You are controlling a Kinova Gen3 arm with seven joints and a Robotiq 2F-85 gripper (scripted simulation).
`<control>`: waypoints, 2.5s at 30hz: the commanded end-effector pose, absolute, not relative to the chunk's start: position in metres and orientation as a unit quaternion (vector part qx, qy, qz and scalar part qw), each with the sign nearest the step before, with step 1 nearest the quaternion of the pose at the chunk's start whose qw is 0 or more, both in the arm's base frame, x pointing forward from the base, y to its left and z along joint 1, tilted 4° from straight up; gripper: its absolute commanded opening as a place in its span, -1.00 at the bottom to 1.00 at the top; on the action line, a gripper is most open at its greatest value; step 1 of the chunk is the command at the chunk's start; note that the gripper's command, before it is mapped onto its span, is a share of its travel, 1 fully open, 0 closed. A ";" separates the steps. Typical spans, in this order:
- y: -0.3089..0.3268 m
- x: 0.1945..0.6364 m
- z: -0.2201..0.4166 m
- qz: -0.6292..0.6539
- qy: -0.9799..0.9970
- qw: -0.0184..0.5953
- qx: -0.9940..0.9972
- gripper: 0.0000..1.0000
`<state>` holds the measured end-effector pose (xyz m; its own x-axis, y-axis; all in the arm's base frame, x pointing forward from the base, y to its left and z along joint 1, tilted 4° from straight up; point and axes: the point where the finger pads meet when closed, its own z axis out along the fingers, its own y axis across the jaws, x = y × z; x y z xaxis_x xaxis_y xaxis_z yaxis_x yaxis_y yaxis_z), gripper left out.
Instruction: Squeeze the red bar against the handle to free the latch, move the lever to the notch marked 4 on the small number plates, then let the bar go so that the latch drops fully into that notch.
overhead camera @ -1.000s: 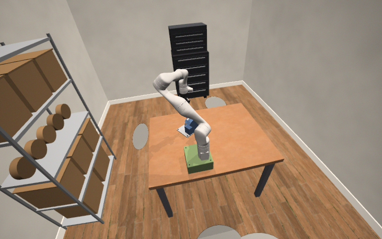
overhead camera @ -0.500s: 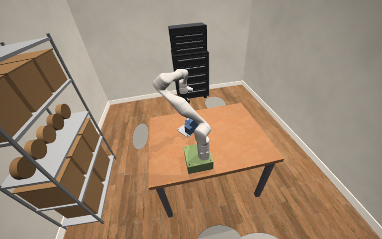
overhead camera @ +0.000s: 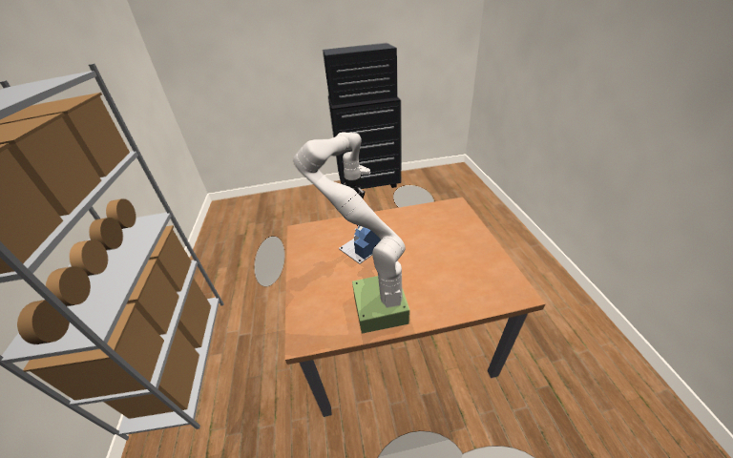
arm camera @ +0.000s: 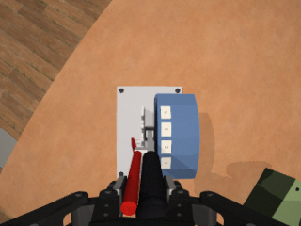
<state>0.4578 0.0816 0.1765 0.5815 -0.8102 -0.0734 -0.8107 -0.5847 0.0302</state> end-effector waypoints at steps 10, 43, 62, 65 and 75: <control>0.079 0.463 0.174 0.037 0.450 0.003 -0.892 -1.00; 0.029 0.498 0.170 0.037 0.453 0.003 -0.891 -1.00; 0.018 0.507 0.167 0.037 0.450 0.003 -0.892 -1.00; 0.018 0.507 0.167 0.037 0.450 0.003 -0.892 -1.00; 0.018 0.507 0.167 0.037 0.451 0.003 -0.892 -1.00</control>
<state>0.4999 0.0230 0.1708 0.5821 -0.8082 -0.0892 -0.8094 -0.5864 0.0313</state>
